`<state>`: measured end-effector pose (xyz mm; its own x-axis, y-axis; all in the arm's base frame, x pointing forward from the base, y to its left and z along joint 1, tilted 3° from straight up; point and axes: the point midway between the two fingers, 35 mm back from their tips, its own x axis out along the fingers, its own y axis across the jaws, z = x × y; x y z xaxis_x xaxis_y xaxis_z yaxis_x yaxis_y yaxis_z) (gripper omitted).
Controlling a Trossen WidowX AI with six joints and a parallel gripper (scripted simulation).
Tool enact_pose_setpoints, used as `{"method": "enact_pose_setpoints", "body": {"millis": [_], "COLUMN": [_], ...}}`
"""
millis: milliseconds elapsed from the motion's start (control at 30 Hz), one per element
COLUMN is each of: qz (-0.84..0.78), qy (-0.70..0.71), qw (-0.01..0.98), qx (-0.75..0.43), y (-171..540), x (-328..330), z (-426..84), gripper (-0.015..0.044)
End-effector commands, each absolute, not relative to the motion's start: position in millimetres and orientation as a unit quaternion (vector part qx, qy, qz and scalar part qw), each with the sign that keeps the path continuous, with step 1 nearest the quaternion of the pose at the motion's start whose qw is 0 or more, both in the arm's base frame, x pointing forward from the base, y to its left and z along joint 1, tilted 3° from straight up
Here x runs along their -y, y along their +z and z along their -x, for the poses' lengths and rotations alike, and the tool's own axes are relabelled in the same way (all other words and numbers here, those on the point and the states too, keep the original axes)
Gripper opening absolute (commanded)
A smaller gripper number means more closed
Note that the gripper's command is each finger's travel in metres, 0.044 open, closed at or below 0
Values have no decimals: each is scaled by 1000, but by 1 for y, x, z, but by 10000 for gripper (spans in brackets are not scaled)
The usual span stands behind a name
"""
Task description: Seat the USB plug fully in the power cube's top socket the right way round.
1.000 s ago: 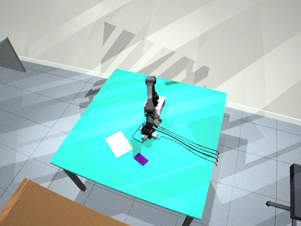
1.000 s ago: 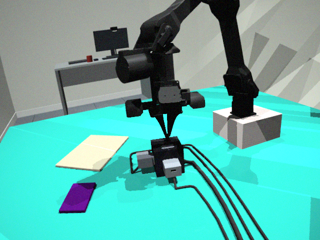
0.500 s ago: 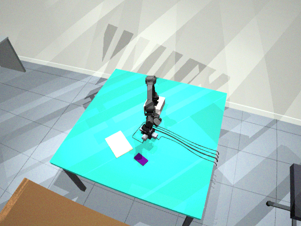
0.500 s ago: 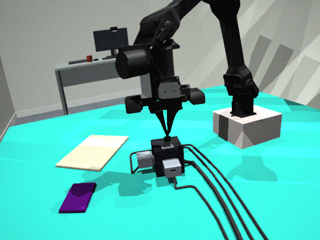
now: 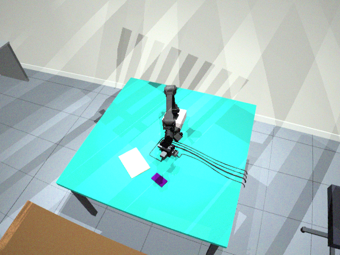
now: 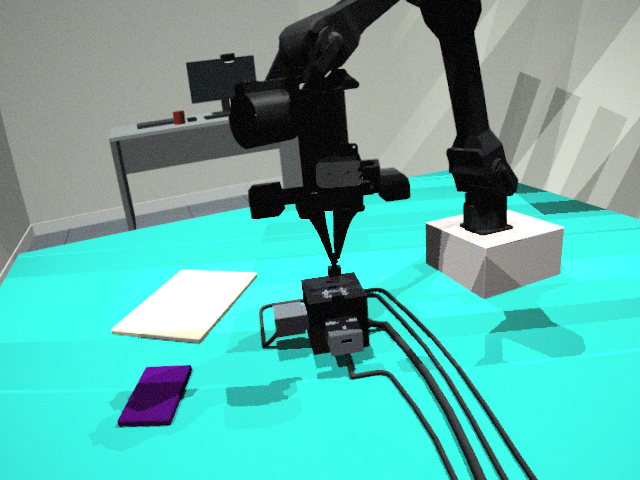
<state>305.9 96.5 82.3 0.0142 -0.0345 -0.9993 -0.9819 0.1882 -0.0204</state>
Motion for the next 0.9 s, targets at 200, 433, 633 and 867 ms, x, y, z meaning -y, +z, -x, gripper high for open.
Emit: {"method": "enact_pose_setpoints", "body": {"millis": [200, 433, 633, 867], "qz": [463, 450, 409, 353], "qy": [436, 425, 383, 326], "qw": [543, 552, 583, 619], "qx": [-548, -559, -588, -621], "y": [91, 89, 88, 88], "x": [-97, -97, -97, -97], "z": [-307, -306, -306, -306], "gripper": [0, 0, 0, 0]}}
